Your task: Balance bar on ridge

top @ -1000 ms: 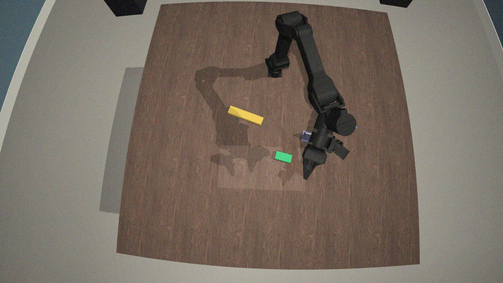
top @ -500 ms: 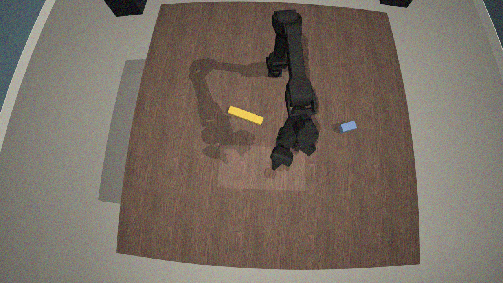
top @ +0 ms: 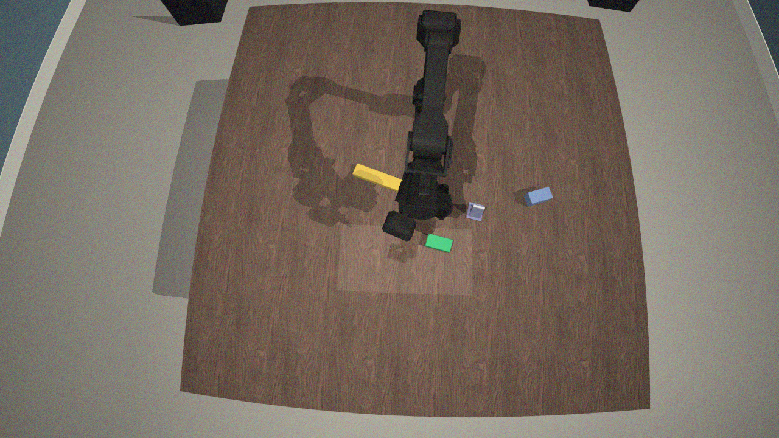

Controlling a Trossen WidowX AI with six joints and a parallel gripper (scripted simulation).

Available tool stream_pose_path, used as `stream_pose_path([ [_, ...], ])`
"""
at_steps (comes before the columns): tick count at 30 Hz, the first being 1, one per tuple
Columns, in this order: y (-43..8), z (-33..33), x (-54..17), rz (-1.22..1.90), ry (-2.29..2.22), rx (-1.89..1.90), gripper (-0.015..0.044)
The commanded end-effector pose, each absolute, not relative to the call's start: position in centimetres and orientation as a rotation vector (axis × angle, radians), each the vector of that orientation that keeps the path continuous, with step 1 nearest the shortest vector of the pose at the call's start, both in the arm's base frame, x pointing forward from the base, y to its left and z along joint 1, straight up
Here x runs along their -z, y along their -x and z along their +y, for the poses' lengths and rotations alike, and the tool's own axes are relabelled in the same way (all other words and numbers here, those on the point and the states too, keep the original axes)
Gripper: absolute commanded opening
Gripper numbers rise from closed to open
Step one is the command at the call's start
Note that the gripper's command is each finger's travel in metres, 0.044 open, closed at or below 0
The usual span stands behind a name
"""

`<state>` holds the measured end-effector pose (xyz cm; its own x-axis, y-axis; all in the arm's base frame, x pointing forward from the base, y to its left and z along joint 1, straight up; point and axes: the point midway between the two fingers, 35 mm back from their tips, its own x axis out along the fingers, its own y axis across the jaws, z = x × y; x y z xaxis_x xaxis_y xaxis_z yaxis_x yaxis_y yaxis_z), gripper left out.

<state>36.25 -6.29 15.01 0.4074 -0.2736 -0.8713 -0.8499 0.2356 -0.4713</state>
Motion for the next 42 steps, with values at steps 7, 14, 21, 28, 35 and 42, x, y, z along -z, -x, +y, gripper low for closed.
stream_pose_path([
  [7,-30.2,-8.9,-12.9,1.265,1.182,-0.748,0.0315],
  [14,-26.0,-9.6,-11.9,1.321,1.049,-0.880,0.0315],
  [21,-24.0,-9.7,-11.7,1.336,0.973,-0.941,0.0315],
  [28,-24.1,-9.8,-9.5,1.336,0.973,-0.941,0.0315],
  [35,-24.1,-9.7,-7.2,1.336,0.973,-0.941,0.0315],
  [42,-24.1,-9.7,-7.0,1.336,0.973,-0.941,0.0315],
])
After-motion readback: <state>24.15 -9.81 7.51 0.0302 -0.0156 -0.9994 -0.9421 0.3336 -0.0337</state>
